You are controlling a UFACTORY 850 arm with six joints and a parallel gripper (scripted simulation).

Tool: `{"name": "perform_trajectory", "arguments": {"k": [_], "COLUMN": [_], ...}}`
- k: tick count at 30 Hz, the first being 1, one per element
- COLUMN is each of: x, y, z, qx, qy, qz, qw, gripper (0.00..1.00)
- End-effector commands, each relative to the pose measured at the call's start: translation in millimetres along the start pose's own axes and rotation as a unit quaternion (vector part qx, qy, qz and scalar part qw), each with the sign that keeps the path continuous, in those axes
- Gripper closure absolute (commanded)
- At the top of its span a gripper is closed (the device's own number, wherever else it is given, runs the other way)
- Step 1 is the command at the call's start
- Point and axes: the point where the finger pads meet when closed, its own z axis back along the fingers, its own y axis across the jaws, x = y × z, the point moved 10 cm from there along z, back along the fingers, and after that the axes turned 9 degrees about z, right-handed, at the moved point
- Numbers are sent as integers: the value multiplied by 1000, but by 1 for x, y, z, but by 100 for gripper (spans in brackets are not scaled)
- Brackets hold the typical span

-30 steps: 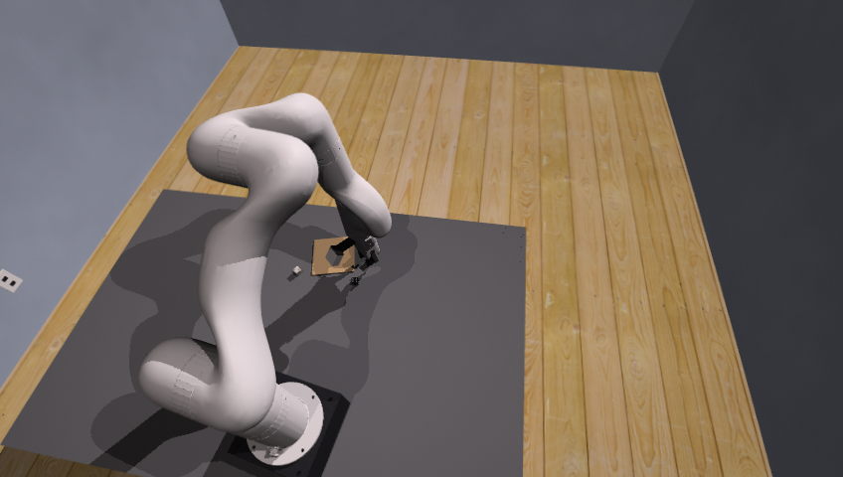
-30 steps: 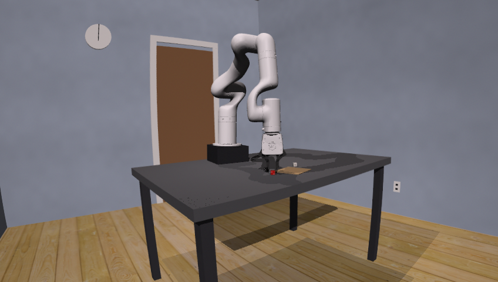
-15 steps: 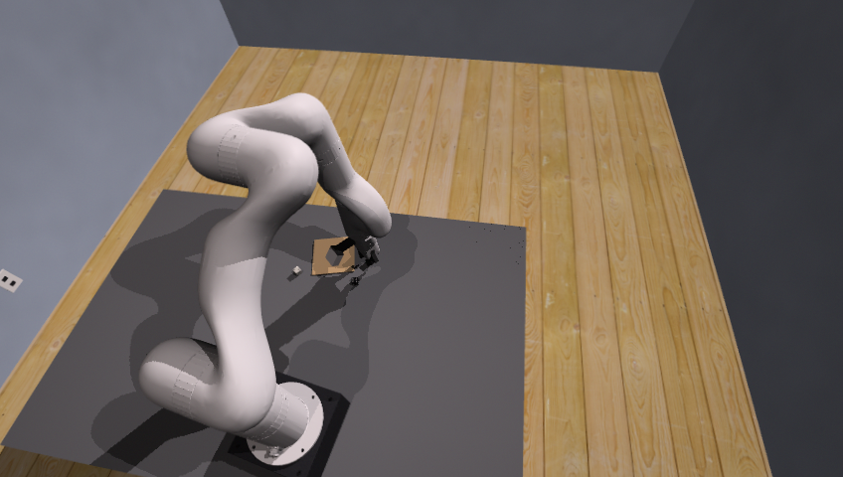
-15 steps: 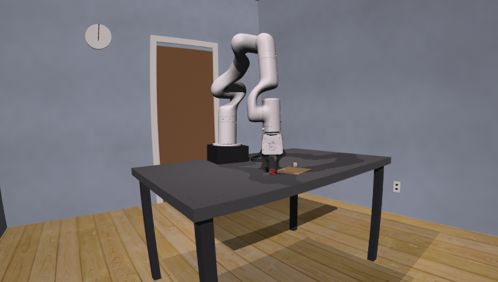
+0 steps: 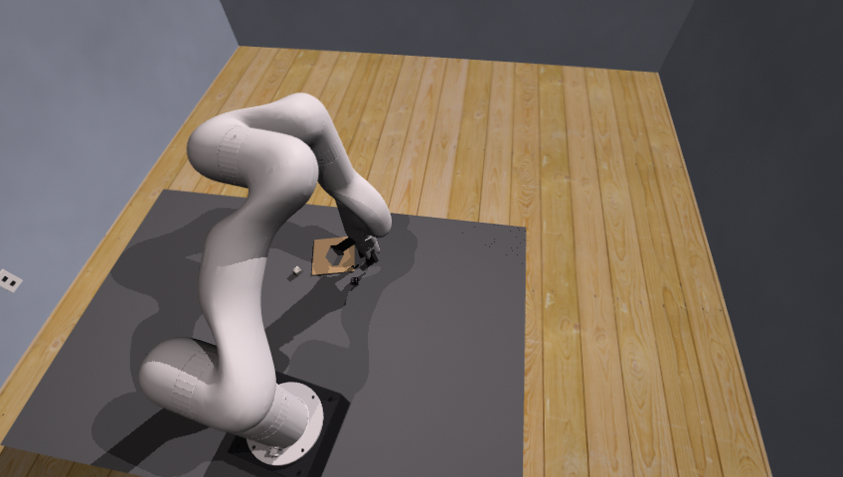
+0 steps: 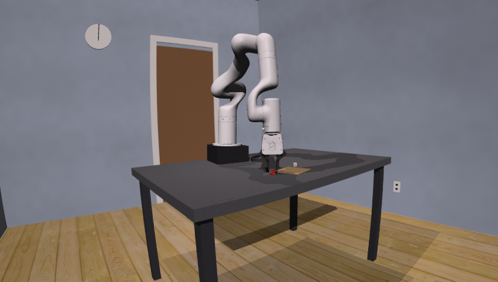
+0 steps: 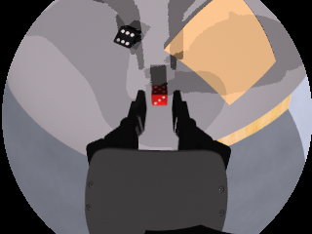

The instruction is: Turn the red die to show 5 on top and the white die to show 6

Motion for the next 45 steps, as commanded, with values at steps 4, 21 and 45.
{"name": "perform_trajectory", "arguments": {"k": [4,21,45], "x": [1,1,1], "y": [0,0,0], "z": [1,1,-5], "qx": [0,0,0], "qy": [-1,-1,-1], "qz": [0,0,0], "qw": [1000,1000,1000], "gripper": [64,64,64]}}
